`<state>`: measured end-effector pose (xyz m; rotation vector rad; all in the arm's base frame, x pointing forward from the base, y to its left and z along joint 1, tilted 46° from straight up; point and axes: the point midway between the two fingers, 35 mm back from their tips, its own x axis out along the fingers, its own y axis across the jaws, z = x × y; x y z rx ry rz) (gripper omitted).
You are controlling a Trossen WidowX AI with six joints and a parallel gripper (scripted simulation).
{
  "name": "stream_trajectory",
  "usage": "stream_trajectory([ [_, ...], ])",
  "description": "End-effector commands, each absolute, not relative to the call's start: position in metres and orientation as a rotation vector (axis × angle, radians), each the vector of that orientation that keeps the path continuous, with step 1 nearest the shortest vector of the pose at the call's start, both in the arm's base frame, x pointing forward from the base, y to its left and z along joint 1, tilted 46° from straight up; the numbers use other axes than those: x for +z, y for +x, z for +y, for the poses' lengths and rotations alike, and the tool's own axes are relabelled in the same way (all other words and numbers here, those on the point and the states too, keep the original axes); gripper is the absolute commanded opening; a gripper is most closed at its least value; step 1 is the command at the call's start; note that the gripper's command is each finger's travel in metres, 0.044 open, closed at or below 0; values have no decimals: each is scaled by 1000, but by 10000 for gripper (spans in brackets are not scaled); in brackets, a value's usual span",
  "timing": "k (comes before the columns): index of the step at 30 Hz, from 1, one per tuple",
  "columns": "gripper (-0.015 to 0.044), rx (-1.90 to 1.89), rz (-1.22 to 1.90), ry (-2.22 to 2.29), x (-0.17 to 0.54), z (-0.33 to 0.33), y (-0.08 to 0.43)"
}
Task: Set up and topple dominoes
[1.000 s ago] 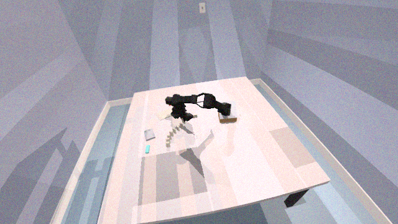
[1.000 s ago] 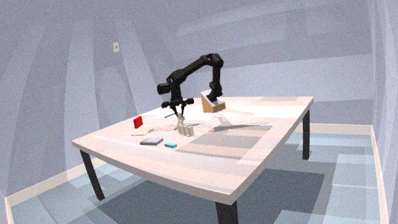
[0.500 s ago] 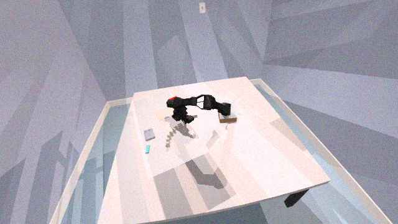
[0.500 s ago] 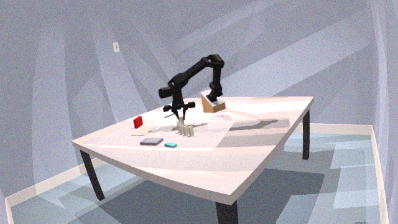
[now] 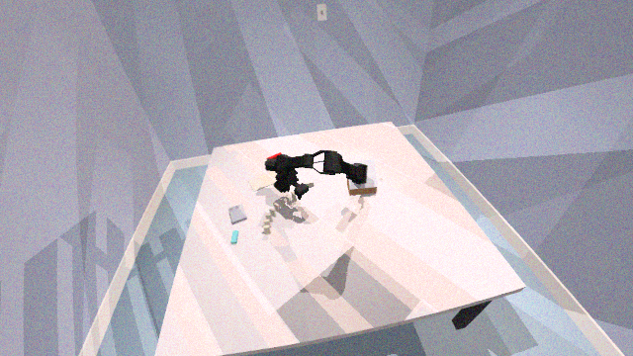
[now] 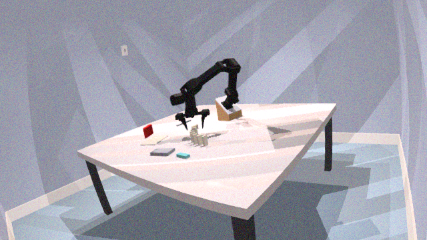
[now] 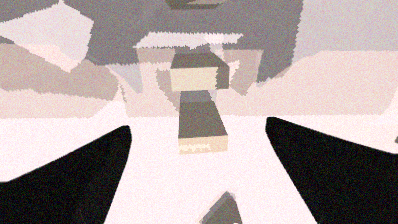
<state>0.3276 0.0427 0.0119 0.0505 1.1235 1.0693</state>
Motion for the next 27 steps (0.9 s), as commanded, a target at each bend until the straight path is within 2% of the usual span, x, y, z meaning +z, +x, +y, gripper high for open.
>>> stream_trajectory([
  [1,440,1066,1124,55,18,35,330],
  [8,440,1064,1129,46,94,-44,328],
  [16,440,1066,1129,47,103,-52,325],
  [27,440,700,1410,517,-12,-61,269],
])
